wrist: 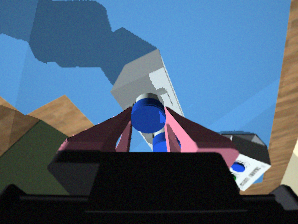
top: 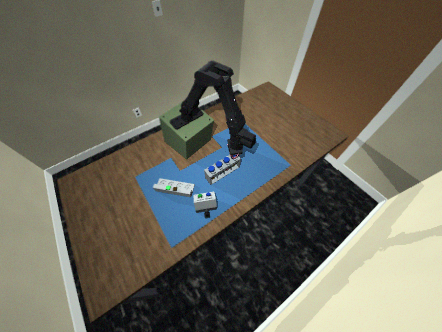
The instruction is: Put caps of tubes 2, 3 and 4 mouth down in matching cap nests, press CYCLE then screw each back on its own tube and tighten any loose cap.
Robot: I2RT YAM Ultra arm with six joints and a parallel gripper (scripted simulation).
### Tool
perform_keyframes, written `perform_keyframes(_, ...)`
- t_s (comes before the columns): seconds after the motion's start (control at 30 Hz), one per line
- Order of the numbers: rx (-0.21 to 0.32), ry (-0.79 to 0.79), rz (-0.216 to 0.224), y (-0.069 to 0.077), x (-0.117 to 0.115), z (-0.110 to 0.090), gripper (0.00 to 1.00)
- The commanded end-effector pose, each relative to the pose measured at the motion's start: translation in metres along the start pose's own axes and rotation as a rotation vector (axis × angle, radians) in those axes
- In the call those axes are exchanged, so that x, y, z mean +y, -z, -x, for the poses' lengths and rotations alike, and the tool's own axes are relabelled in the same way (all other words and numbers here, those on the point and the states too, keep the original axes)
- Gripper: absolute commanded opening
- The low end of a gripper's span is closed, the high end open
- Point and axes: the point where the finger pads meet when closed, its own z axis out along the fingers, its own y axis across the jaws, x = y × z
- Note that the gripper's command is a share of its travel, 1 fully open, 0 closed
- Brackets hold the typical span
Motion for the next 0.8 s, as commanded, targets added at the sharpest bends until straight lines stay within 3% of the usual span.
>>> perform_keyframes(0.0,-0.020,-0.167,-0.016,0.0055,-0.0051,0.0047,0.00)
perform_keyframes(0.5,-0.025,-0.917,-0.008,0.0050,-0.0051,0.0047,0.00)
perform_keyframes(0.57,-0.025,-0.917,-0.008,0.0050,-0.0051,0.0047,0.00)
perform_keyframes(0.77,-0.027,-1.217,-0.004,0.0048,-0.0051,0.0047,0.00)
